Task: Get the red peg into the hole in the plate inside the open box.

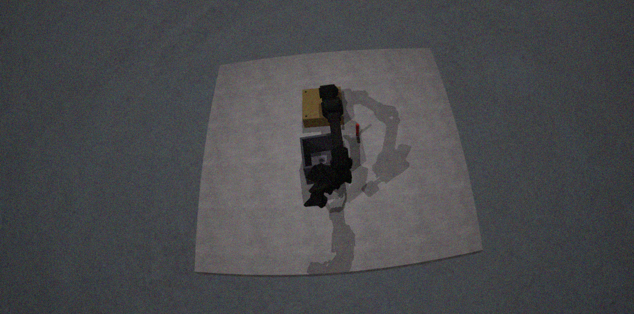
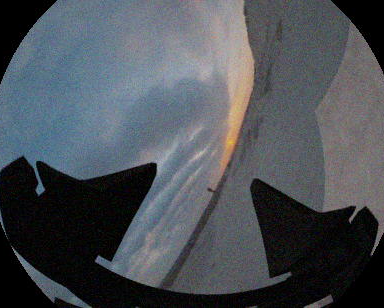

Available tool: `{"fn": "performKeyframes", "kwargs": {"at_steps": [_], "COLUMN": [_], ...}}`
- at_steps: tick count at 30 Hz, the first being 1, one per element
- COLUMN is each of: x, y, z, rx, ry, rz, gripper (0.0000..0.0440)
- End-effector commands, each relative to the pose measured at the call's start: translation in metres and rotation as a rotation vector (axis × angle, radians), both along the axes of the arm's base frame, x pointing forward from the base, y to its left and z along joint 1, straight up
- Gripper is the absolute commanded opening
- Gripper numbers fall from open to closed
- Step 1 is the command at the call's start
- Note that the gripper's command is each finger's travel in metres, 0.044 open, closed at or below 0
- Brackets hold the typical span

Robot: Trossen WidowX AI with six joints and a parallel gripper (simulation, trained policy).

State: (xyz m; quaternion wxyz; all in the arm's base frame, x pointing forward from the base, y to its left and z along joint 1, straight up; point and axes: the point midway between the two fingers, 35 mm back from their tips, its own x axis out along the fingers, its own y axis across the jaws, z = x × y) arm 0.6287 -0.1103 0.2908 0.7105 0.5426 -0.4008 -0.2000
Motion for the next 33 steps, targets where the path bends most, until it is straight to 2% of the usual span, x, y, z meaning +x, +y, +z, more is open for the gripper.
{"fn": "performKeyframes", "kwargs": {"at_steps": [1,2,9,17,25,33], "x": [0.003,0.006,0.022,0.018,-0.008,-0.054], "y": [0.002,0.004,0.042,0.105,0.17,0.229], "z": [-0.003,-0.006,-0.029,-0.047,-0.065,-0.086], "rx": [-0.012,-0.021,-0.024,0.049,0.147,0.267], "ry": [0.031,0.061,0.249,0.419,0.591,0.778], "rz": [0.011,0.026,0.181,0.392,0.591,0.76], "gripper": [0.0423,0.044,0.0439,0.0438,0.0431,0.0423]}}
